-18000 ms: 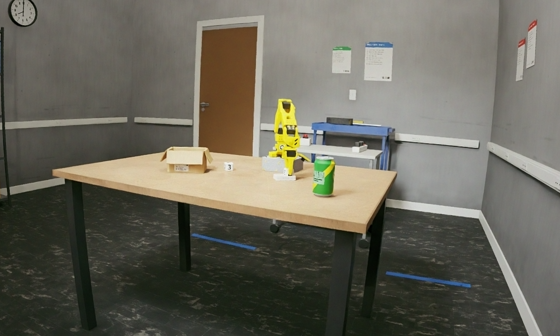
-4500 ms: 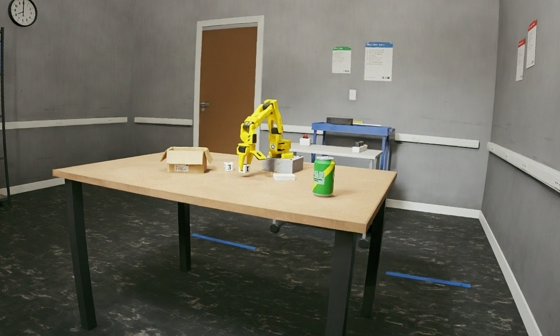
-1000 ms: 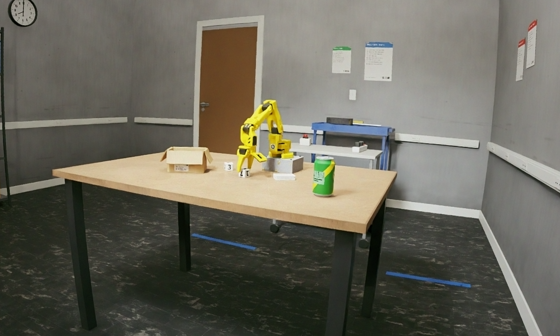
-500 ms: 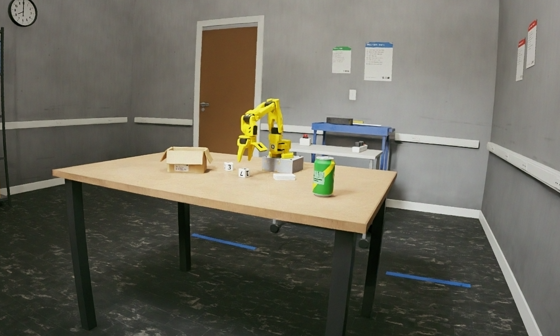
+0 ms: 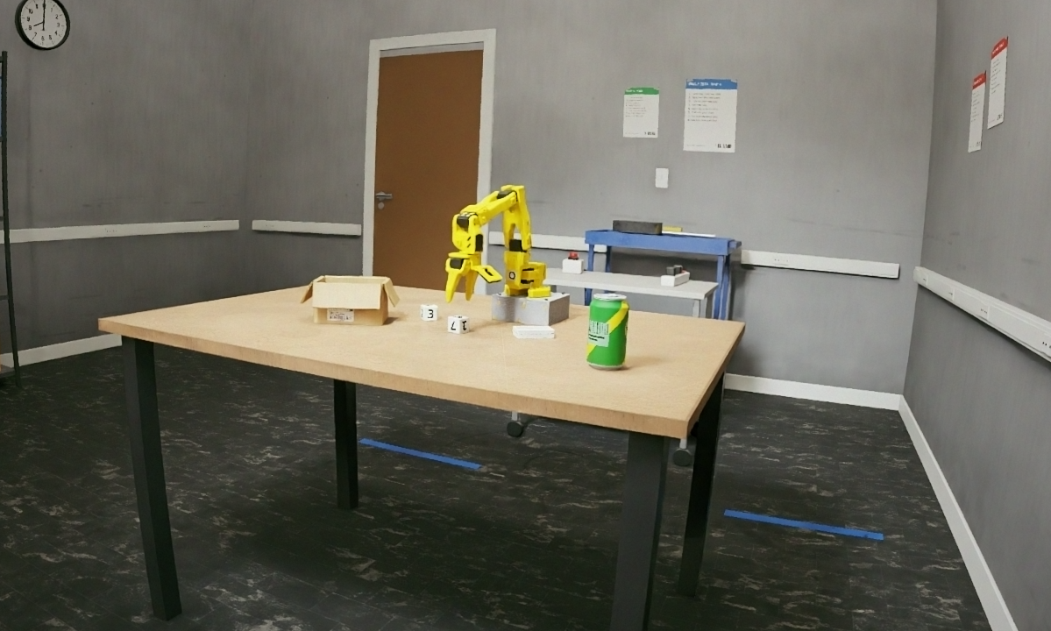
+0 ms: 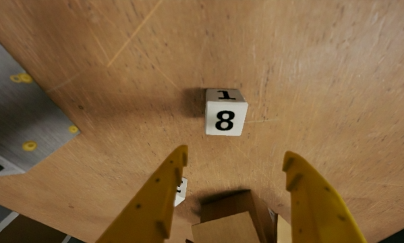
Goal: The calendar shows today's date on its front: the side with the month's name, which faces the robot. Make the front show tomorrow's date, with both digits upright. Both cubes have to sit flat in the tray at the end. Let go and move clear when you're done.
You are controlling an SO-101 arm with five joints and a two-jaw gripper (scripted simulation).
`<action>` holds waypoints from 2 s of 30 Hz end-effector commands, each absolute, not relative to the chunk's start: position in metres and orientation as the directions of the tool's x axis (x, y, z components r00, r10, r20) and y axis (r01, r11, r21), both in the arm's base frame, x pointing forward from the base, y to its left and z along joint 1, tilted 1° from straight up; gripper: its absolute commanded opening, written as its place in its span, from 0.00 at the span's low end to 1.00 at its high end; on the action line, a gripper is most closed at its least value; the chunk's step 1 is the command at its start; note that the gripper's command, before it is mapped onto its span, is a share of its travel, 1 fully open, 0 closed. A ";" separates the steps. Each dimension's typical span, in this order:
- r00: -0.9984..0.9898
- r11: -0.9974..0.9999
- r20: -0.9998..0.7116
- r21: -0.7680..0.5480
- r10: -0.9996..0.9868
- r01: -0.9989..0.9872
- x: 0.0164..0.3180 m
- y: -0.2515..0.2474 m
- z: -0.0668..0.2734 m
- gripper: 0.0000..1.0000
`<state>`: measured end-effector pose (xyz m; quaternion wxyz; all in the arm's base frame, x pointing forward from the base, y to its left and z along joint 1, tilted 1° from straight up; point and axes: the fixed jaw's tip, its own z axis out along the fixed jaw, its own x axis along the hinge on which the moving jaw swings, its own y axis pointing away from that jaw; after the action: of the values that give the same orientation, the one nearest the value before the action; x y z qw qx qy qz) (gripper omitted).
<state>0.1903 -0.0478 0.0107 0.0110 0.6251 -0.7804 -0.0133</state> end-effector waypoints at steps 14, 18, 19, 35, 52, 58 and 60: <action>-0.227 0.227 0.001 -0.039 -0.974 -0.973 0.198 -0.052 0.024 0.36; -0.227 0.225 0.003 -0.126 -0.974 -0.966 0.206 -0.053 0.040 0.36; -0.227 0.224 0.003 -0.154 -0.974 -0.962 0.208 -0.054 0.045 0.35; -0.230 0.198 0.010 -0.467 -0.973 -0.862 0.221 -0.057 0.109 0.35; -0.381 0.324 0.027 -0.474 -0.924 -0.819 0.207 -0.099 0.105 0.35; -0.511 0.434 0.042 -0.471 -0.859 -0.768 0.186 -0.133 0.100 0.35; -0.574 0.488 0.050 -0.470 -0.818 -0.736 0.174 -0.149 0.097 0.35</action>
<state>0.1886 -0.1268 0.0990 -0.1040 0.4898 -0.8388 0.2139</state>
